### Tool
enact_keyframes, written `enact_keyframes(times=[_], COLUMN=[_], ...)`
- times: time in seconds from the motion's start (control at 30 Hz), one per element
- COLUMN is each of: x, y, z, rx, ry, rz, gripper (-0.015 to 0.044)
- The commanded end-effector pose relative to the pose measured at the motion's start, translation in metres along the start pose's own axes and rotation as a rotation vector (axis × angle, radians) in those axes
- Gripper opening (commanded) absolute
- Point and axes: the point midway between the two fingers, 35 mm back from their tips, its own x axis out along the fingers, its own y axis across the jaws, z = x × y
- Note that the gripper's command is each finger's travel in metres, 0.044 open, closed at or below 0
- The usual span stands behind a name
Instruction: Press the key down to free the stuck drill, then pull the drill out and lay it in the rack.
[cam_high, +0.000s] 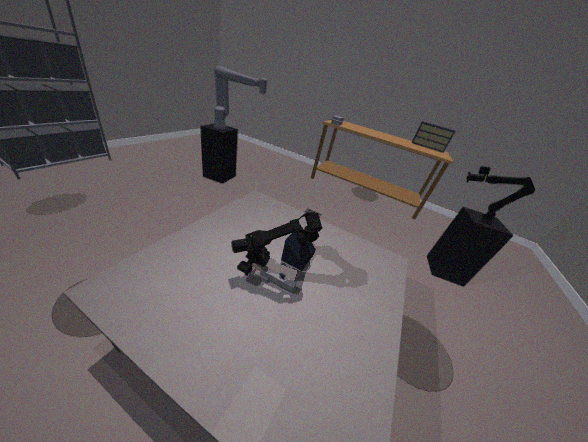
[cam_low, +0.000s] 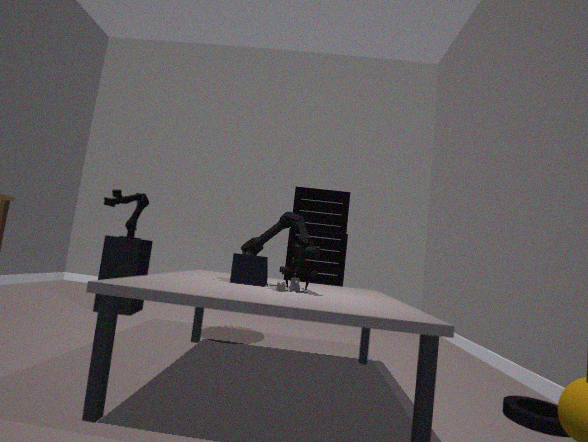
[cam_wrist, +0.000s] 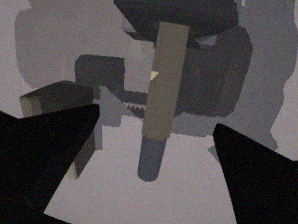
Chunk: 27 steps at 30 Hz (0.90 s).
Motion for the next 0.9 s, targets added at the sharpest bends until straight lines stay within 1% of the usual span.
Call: enact_keyframes(times=[0.0, 0.27, 0.8, 0.87], x=[0.0010, 0.0022, 0.0014, 0.0014], y=[0.0008, 0.0014, 0.0003, 0.0003], z=[0.0029, 0.0060, 0.0036, 0.0036], rx=[0.005, 0.005, 0.000, 0.000], ry=[-0.004, -0.004, 0.000, 0.000], rz=[-0.001, -0.001, 0.000, 0.000], gripper=[0.0440, 0.0440, 0.0020, 0.0007])
